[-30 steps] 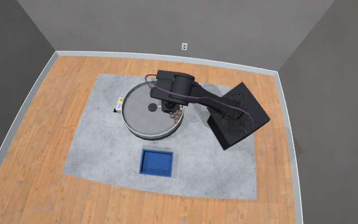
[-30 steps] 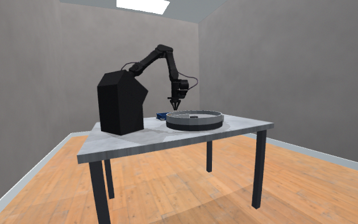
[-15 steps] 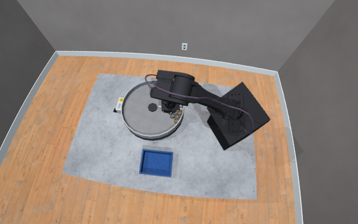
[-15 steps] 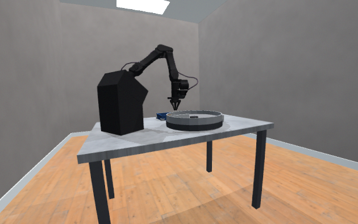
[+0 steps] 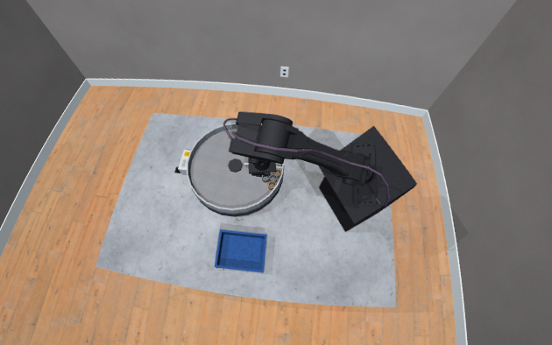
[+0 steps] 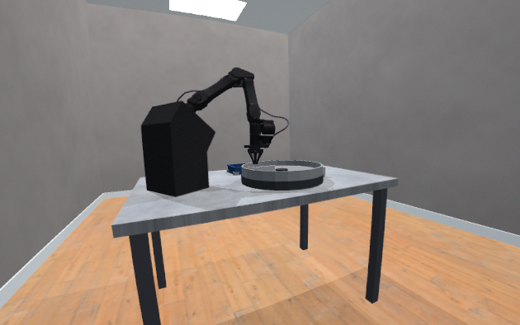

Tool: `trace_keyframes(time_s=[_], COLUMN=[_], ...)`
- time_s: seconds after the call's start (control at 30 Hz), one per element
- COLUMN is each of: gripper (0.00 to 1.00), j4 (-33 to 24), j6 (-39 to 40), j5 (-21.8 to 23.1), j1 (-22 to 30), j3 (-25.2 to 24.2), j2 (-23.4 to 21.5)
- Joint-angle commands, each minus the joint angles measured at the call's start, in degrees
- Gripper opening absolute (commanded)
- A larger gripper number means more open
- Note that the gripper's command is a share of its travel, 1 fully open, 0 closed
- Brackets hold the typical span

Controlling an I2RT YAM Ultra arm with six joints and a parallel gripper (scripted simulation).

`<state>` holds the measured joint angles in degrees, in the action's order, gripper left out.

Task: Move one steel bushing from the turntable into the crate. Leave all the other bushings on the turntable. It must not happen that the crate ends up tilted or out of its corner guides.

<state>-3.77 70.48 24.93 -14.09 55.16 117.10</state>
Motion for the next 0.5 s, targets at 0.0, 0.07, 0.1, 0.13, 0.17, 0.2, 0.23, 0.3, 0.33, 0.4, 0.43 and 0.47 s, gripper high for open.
trace_keyframes(time_s=[0.0, 0.07, 0.1, 0.13, 0.17, 0.2, 0.23, 0.3, 0.33, 0.4, 0.43, 0.47], gripper=[0.13, 0.13, 0.13, 0.13, 0.13, 0.13, 0.13, 0.13, 0.13, 0.13, 0.13, 0.13], j4=[1.4, 1.5, 1.5, 1.5, 1.5, 1.5, 1.5, 1.5, 1.5, 1.5, 1.4, 1.4], j6=[0.8, 0.8, 0.8, 0.7, 0.7, 0.7, 0.7, 0.7, 0.7, 0.7, 0.7, 0.7], j5=[-1.0, -1.0, -1.0, -1.0, -1.1, -1.1, -1.1, -1.1, -1.1, -1.1, -1.1, -1.1], j1=[-0.8, -1.1, -1.1, -1.1, -1.1, -1.1, -1.1, -1.1, -1.1, -1.1, -1.1, -1.1], j3=[1.6, 1.6, 1.6, 1.6, 1.6, 1.6, 1.6, 1.6, 1.6, 1.6, 1.6, 1.6], j2=[0.1, -2.1, -2.1, -2.0, -2.0, -2.0, -2.0, -1.9, -1.9, -1.9, -1.9, -1.9])
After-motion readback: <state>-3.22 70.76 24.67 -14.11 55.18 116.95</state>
